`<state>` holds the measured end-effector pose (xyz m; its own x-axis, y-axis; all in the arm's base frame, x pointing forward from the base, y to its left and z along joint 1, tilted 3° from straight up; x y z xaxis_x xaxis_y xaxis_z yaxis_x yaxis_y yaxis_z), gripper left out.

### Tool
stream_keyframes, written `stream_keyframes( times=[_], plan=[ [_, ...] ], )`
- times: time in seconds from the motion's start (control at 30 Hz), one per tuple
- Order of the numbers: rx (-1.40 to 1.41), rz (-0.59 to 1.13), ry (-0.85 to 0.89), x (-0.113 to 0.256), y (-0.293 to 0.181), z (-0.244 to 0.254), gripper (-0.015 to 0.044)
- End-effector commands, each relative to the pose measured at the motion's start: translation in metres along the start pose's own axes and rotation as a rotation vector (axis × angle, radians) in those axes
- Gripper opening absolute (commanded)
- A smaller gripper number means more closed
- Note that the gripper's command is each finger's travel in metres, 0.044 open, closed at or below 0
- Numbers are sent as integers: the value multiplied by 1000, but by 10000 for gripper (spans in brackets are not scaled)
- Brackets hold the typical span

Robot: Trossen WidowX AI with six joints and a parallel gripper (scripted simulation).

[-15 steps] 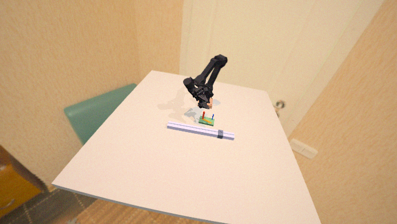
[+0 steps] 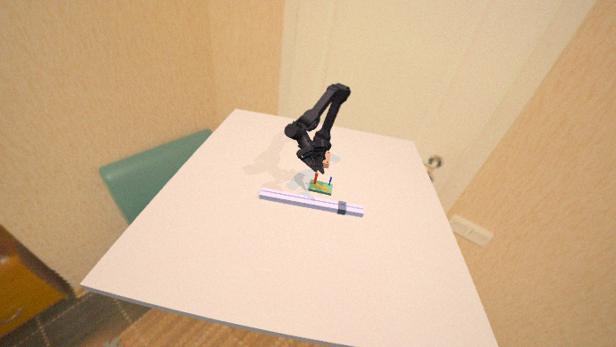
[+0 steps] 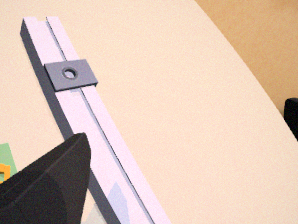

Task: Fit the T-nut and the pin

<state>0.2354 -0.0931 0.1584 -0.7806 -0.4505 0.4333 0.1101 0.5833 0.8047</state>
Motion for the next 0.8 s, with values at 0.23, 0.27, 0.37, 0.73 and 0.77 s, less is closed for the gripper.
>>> stream_keyframes(
  times=[0.23, 0.27, 0.37, 0.73, 0.77],
  plan=[
    [-321, 779, 411, 25, 49, 19, 440],
    [-321, 779, 411, 25, 49, 19, 440],
    [-321, 779, 411, 25, 49, 19, 440],
    [-321, 779, 411, 25, 49, 19, 440],
    [-321, 779, 411, 25, 49, 19, 440]
  ],
)
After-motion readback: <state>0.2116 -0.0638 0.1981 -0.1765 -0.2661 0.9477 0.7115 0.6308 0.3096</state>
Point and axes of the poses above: the point midway between the two fingers, 35 mm back from their tips, its own x axis back along the fingers, its own z axis across the jaws, y = z × x, the point moved 5 cm from there along x, back along the fingers, and after that the axes turned 14 degrees about -x, right-handed, at the moved point
